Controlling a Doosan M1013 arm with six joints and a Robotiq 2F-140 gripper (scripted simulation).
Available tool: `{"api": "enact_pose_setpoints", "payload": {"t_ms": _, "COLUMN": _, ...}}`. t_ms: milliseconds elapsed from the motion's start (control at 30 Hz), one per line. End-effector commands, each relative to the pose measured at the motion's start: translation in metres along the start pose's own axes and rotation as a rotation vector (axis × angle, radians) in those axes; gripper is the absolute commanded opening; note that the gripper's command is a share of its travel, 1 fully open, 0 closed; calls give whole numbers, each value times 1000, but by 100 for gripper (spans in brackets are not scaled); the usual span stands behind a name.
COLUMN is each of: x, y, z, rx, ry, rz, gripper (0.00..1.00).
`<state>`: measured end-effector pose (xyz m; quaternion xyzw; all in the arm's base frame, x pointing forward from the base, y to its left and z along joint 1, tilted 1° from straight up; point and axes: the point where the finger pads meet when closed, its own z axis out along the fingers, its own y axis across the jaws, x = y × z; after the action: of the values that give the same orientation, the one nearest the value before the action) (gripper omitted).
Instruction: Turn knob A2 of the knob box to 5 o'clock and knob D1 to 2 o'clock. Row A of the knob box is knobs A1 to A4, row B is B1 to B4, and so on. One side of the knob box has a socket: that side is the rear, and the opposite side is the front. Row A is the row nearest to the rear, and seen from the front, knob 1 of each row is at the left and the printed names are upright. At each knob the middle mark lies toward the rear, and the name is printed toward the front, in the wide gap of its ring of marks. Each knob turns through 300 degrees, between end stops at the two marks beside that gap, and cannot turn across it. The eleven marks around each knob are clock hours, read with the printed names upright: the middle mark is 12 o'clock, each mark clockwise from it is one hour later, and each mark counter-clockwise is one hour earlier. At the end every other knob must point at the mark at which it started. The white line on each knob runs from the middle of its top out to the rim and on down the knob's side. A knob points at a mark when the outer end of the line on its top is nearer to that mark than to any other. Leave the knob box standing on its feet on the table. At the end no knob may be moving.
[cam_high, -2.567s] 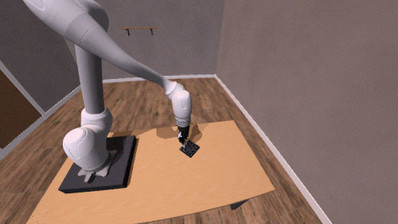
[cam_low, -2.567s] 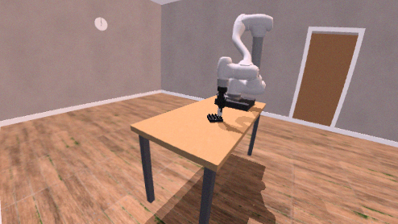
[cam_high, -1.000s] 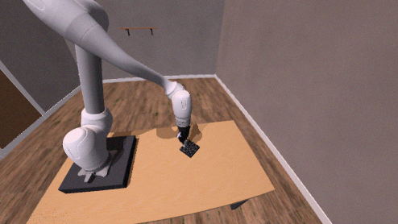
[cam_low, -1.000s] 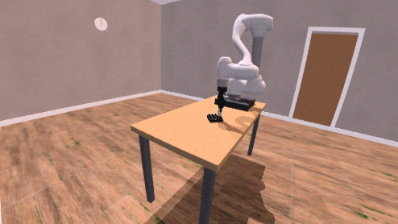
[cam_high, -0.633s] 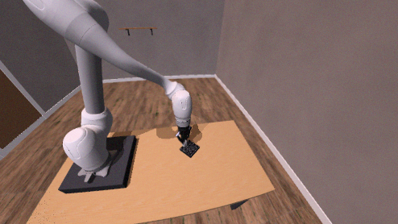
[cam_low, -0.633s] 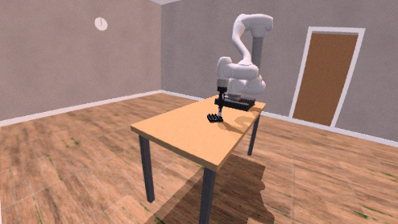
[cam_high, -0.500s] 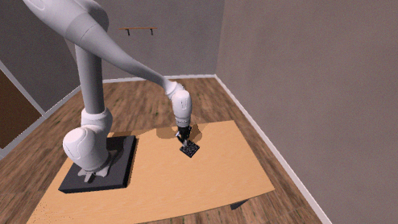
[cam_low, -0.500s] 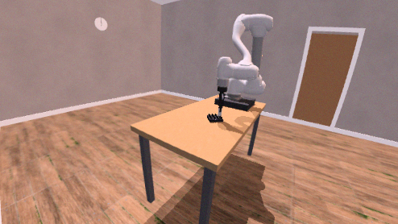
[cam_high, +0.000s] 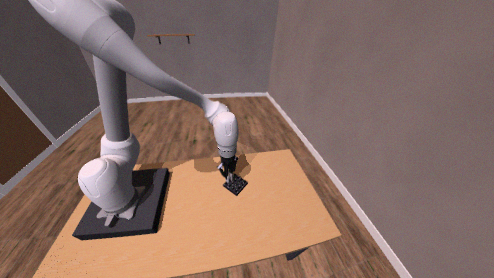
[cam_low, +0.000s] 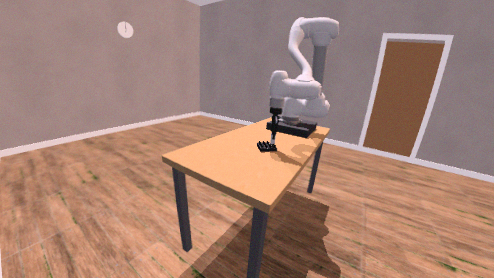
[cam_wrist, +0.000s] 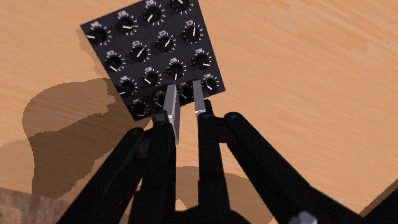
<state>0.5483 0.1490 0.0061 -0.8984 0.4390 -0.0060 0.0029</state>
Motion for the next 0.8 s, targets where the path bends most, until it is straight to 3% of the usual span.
{"api": "enact_pose_setpoints", "payload": {"t_ms": 0, "x": 0, "y": 0, "z": 0, "rx": 0, "ry": 0, "rz": 0, "gripper": 12}}
{"api": "enact_pose_setpoints", "payload": {"t_ms": 767, "x": 0, "y": 0, "z": -6, "rx": 0, "ry": 0, "rz": 0, "gripper": 12}}
